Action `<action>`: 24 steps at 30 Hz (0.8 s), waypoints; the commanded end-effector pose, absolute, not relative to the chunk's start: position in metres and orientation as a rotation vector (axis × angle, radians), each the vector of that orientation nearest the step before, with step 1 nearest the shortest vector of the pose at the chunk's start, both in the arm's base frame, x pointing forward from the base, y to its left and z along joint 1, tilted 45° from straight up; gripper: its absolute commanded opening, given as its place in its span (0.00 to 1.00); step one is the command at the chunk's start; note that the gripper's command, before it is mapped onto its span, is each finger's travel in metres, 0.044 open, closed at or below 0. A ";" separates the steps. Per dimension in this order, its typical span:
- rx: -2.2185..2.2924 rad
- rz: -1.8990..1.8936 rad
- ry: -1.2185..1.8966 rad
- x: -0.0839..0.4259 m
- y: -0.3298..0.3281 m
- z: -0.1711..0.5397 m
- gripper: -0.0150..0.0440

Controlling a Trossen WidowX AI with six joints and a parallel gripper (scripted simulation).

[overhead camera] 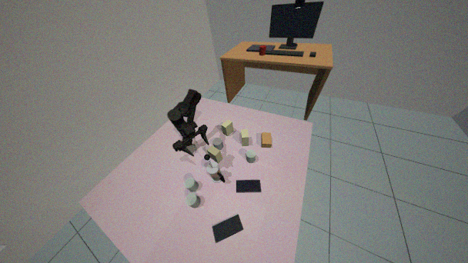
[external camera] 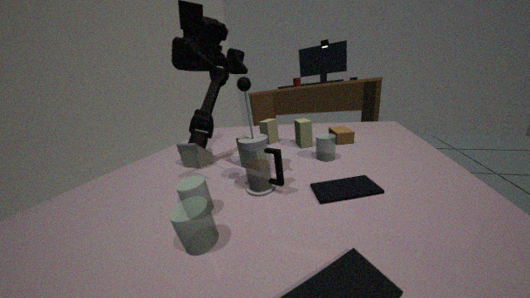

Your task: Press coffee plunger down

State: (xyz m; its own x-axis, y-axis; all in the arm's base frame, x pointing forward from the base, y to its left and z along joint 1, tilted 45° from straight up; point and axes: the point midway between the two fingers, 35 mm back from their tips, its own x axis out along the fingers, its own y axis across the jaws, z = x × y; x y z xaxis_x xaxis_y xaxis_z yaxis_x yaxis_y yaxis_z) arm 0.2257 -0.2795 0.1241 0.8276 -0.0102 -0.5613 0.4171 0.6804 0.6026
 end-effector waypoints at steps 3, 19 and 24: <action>0.873 -0.239 0.527 0.228 -0.272 0.114 1.00; 0.872 -0.239 0.528 0.245 -0.272 0.103 1.00; 0.872 -0.239 0.528 0.251 -0.272 0.099 1.00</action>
